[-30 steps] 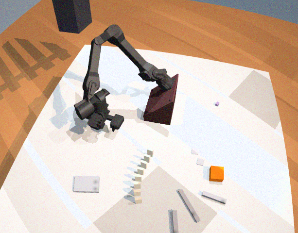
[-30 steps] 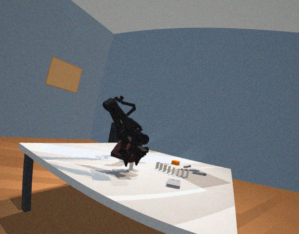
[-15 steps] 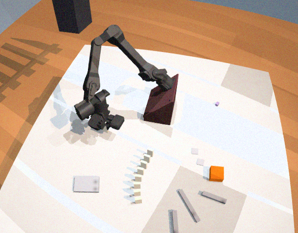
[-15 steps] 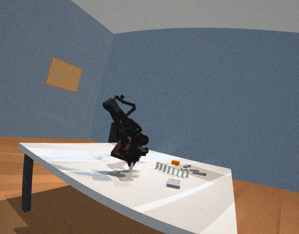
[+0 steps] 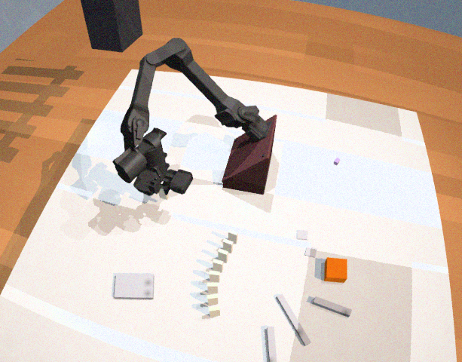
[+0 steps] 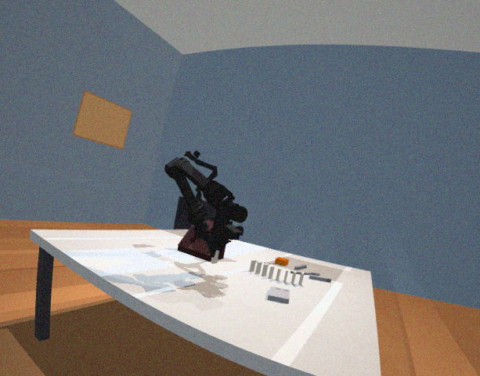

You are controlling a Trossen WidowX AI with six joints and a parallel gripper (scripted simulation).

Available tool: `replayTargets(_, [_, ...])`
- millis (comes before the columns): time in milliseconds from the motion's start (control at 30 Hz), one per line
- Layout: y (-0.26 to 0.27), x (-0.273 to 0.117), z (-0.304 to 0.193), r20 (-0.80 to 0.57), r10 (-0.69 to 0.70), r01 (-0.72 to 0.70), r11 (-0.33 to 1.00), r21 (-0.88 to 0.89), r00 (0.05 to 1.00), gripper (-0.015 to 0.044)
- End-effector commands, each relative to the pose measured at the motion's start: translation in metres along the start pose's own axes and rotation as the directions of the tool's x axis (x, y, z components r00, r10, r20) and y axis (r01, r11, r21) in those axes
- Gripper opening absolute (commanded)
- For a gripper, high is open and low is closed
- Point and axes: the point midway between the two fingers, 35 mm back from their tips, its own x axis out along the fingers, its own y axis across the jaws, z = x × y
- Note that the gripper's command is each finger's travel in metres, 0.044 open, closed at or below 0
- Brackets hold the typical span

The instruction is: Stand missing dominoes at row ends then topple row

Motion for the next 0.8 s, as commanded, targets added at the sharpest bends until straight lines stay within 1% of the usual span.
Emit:
replayTargets(0, [-0.002, -0.065, -0.002, 0.01, -0.014, 0.014, 1.0, 0.006, 1.0, 0.0107])
replayTargets(33, [-0.003, -0.079, -0.005, 0.011, -0.02, 0.02, 1.0, 0.005, 1.0, 0.0107])
replayTargets(100, [-0.005, -0.09, -0.007, 0.013, -0.025, 0.025, 1.0, 0.005, 1.0, 0.0107])
replayTargets(300, [-0.004, -0.09, -0.007, 0.014, -0.024, 0.024, 1.0, 0.005, 1.0, 0.0107])
replayTargets(367, [0.007, -0.089, -0.002, 0.015, -0.018, 0.018, 1.0, 0.006, 1.0, 0.0107])
replayTargets(433, [0.029, -0.089, 0.006, 0.018, -0.008, 0.008, 1.0, 0.008, 1.0, 0.0107])
replayTargets(600, [0.114, -0.089, 0.019, 0.023, 0.01, -0.011, 1.0, 0.015, 1.0, 0.0107])
replayTargets(767, [0.208, -0.087, 0.007, 0.015, 0.0, 0.0, 1.0, 0.019, 1.0, 0.0107])
